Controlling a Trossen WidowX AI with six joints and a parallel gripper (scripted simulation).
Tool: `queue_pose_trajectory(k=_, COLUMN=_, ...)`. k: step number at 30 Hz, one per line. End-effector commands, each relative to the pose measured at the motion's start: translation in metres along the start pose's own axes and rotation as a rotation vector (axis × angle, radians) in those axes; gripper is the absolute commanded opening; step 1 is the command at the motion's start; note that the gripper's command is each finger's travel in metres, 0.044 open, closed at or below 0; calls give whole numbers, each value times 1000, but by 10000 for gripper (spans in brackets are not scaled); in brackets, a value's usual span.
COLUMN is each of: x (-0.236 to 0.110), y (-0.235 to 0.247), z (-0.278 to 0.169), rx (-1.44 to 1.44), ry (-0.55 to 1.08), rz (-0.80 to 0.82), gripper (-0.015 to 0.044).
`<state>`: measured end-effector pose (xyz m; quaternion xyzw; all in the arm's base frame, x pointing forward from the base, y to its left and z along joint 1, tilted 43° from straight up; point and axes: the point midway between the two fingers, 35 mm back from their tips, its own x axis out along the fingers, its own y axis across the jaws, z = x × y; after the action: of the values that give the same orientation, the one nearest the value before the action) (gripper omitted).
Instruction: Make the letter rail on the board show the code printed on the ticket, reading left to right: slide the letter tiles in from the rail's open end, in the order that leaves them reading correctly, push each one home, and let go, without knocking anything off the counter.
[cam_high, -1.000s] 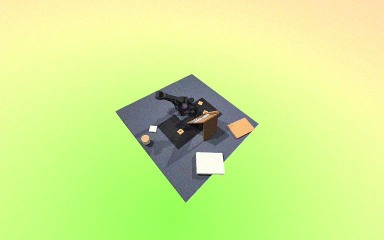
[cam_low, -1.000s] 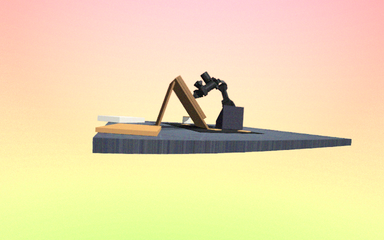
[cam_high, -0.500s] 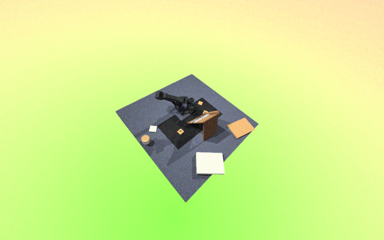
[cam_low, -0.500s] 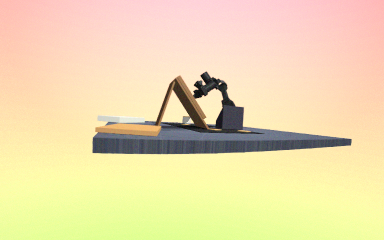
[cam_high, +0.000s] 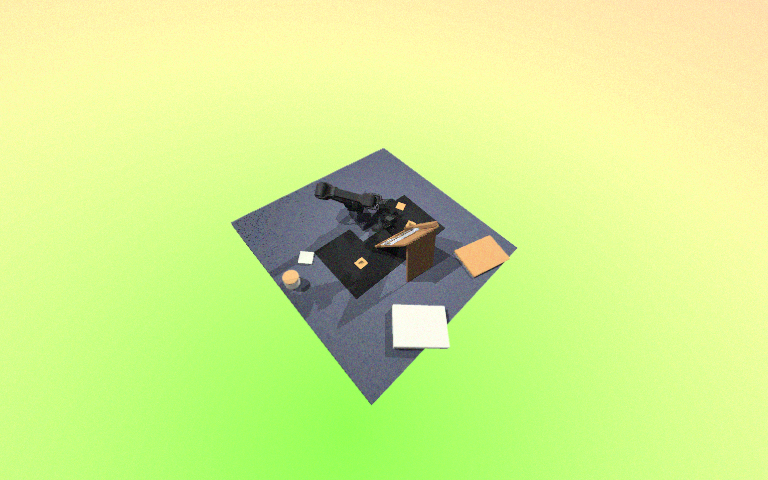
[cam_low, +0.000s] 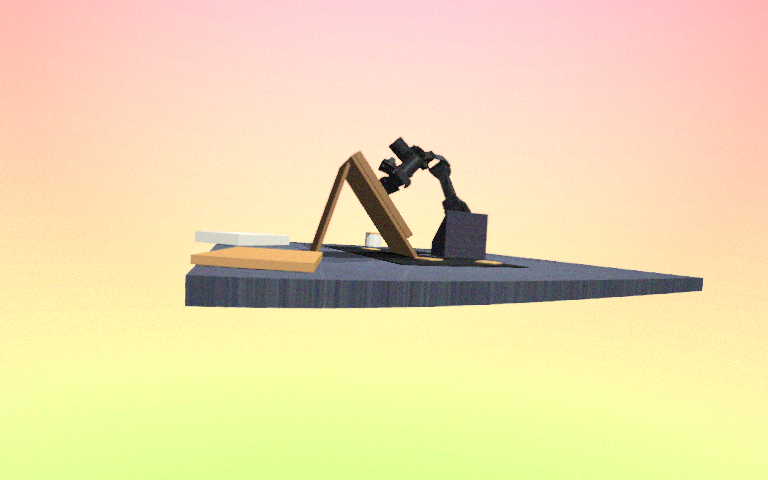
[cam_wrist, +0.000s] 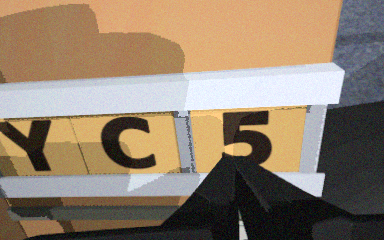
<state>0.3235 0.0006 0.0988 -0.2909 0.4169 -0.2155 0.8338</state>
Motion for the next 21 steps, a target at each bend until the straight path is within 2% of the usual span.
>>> queue_pose_trajectory(k=1, x=6, y=-12, z=8, rx=21, ry=243, rz=3, gripper=0)
queue_pose_trajectory(k=8, x=2, y=-42, z=10, rx=54, ry=506, rz=-53, gripper=0)
queue_pose_trajectory(k=21, x=1, y=-43, z=10, rx=55, ry=513, rz=-55, gripper=0)
